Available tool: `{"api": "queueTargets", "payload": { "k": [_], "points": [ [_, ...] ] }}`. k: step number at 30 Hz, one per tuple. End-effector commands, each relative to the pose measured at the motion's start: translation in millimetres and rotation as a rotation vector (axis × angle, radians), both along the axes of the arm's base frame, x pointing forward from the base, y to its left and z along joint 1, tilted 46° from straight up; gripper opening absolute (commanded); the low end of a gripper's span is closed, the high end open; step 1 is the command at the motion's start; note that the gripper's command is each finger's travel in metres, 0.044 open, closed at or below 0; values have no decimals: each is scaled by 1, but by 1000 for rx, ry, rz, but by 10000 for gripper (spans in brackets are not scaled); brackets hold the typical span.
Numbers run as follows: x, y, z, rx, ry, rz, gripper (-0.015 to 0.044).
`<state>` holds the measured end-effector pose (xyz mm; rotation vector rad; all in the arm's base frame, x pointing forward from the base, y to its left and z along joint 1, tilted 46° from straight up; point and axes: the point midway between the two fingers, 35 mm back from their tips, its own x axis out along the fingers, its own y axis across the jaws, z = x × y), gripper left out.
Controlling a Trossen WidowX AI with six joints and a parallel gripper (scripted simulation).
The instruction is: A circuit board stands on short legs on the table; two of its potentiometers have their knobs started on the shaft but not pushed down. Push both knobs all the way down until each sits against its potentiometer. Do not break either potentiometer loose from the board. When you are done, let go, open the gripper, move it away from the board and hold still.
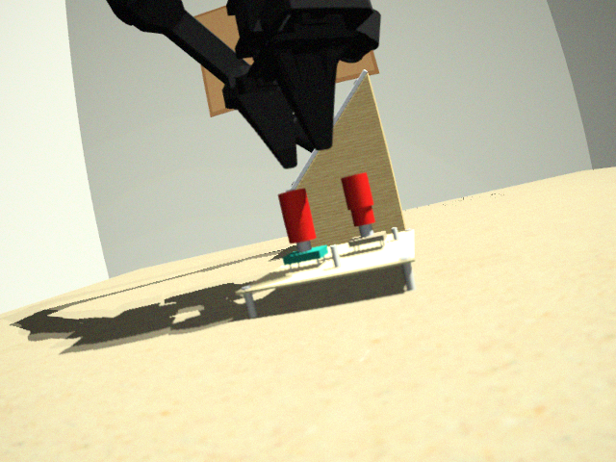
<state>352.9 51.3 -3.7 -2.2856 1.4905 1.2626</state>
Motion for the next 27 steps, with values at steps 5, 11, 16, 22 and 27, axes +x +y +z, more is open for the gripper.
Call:
{"api": "queueTargets", "payload": {
  "k": [5,11,16,22,27],
  "points": [
    [-98,-2,-3,5,7,0,440],
    [-129,-10,-4,0,8,-1,440],
    [-129,-10,-4,0,8,-1,440],
    [-129,-10,-4,0,8,-1,440],
    [-129,-10,-4,0,8,-1,440]
  ]
}}
